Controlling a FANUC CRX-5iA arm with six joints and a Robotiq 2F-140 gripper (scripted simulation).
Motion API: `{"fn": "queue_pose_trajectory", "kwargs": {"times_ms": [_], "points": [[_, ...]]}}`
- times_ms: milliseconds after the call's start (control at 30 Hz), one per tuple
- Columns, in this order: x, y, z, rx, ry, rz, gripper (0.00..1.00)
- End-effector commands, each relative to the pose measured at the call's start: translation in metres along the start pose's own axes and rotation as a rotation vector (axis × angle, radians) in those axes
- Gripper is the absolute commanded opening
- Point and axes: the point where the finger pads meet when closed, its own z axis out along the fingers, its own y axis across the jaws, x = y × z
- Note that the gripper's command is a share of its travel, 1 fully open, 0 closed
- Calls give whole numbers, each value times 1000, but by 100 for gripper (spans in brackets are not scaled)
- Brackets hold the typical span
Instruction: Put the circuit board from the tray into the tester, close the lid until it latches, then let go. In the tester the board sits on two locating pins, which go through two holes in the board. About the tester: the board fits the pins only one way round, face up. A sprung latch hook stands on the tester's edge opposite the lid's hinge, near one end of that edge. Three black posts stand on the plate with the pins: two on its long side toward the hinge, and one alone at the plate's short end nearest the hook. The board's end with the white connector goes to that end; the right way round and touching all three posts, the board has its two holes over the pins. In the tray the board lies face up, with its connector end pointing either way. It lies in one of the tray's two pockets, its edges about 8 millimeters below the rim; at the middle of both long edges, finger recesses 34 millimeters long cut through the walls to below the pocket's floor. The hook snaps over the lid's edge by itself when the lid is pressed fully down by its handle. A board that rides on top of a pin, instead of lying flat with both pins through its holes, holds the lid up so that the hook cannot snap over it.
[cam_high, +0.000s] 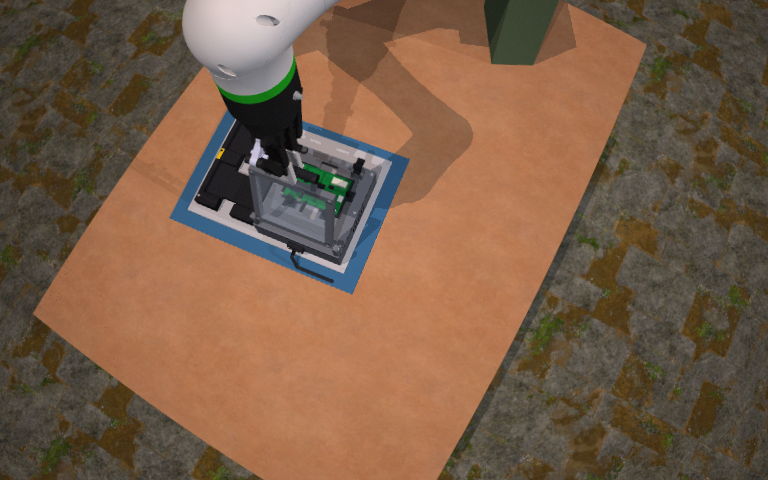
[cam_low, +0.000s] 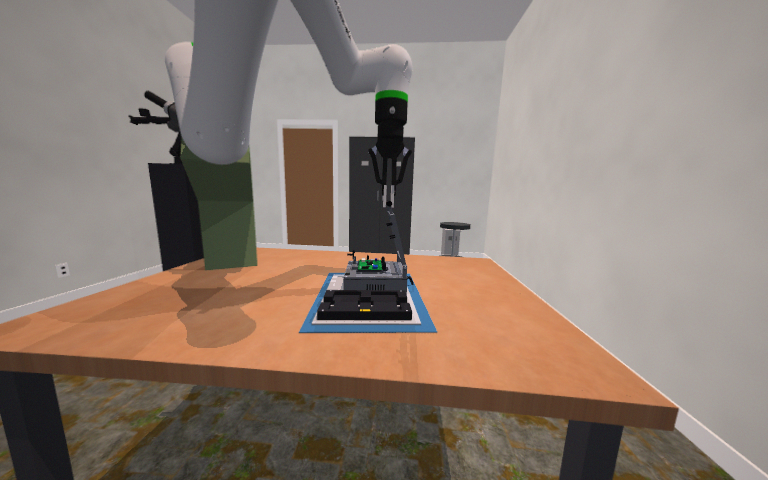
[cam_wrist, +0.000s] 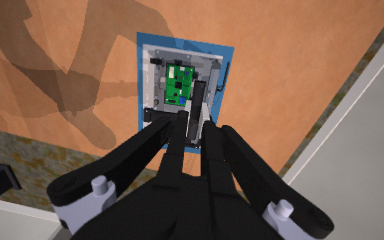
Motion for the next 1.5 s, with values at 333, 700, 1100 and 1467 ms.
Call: {"fn": "queue_pose_trajectory", "kwargs": {"times_ms": [333, 700, 1100, 1467], "points": [[0, -26, 9, 0, 0, 0, 0], [0, -49, 21, 0, 0, 0, 0], [0, -71, 38, 0, 0, 0, 0], [0, -93, 59, 0, 0, 0, 0]]}}
